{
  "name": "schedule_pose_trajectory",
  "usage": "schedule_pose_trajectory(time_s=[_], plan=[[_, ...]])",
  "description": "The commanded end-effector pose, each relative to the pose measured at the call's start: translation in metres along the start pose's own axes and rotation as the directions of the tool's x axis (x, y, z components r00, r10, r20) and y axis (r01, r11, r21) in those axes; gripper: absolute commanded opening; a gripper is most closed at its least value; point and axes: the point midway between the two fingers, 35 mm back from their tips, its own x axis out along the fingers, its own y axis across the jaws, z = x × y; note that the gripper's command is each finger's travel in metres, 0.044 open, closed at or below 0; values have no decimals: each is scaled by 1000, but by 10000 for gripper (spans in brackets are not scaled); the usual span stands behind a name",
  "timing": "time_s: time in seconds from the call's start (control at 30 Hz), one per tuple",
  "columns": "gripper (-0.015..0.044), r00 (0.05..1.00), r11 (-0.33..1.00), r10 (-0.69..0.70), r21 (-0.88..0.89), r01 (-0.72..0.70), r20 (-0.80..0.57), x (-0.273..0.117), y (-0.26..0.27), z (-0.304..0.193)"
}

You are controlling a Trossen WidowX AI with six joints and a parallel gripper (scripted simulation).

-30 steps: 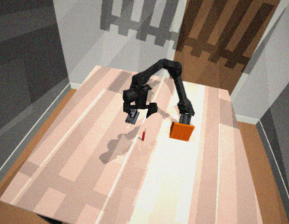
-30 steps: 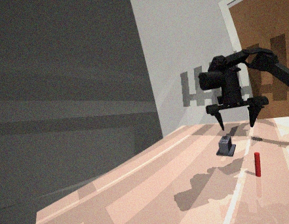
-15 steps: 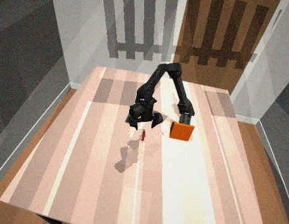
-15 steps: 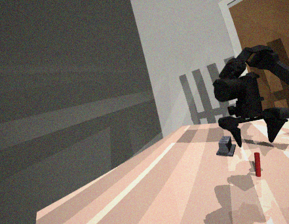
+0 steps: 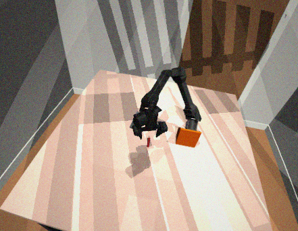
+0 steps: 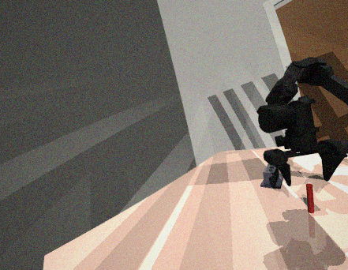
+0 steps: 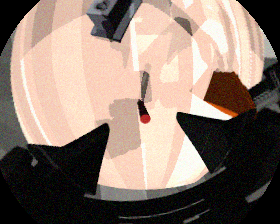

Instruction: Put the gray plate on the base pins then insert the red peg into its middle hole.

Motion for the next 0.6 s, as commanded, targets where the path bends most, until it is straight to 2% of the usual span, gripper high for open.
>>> schedule_pose_trajectory(time_s=[0.0, 0.57], plan=[[440, 1000, 1000, -6, -10, 6, 7, 8, -2, 0], [440, 1000, 1000, -7, -9, 7, 8, 36, -3, 0]])
